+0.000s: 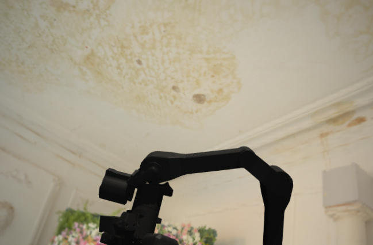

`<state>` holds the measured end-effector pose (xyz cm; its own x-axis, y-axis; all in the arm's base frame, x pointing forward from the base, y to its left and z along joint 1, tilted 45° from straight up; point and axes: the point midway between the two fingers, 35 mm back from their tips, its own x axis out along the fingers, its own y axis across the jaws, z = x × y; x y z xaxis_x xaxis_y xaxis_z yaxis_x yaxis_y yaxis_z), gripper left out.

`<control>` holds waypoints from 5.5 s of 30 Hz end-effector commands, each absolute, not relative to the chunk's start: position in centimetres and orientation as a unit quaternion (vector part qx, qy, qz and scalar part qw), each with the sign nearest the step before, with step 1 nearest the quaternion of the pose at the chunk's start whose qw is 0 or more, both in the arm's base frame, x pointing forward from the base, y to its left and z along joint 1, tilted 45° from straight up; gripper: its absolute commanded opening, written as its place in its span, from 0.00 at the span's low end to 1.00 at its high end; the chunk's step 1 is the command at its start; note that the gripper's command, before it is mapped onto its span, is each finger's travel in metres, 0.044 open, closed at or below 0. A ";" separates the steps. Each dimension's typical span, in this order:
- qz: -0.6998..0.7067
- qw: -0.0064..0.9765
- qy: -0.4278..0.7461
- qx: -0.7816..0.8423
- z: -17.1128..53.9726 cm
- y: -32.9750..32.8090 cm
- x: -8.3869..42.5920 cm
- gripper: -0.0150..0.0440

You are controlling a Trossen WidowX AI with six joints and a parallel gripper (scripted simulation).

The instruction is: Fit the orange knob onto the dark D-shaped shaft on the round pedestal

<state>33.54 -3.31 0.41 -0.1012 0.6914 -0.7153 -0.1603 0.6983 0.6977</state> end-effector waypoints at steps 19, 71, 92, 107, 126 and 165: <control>0.333 0.642 0.661 0.202 0.1 -3.0 33.6 0.25; 0.438 0.666 0.596 0.092 0.3 -3.4 33.7 0.25; 0.463 0.670 0.577 0.064 0.0 -3.0 33.5 0.25; 0.488 0.672 0.557 0.035 0.3 -3.4 33.6 0.25; 0.521 0.673 0.525 -0.006 0.0 -3.1 33.5 0.25; 0.573 0.668 0.468 -0.076 0.2 -3.3 33.5 0.25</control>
<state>33.52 -3.07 0.03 -0.0964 0.6946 -0.7129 -0.8348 0.3335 0.4379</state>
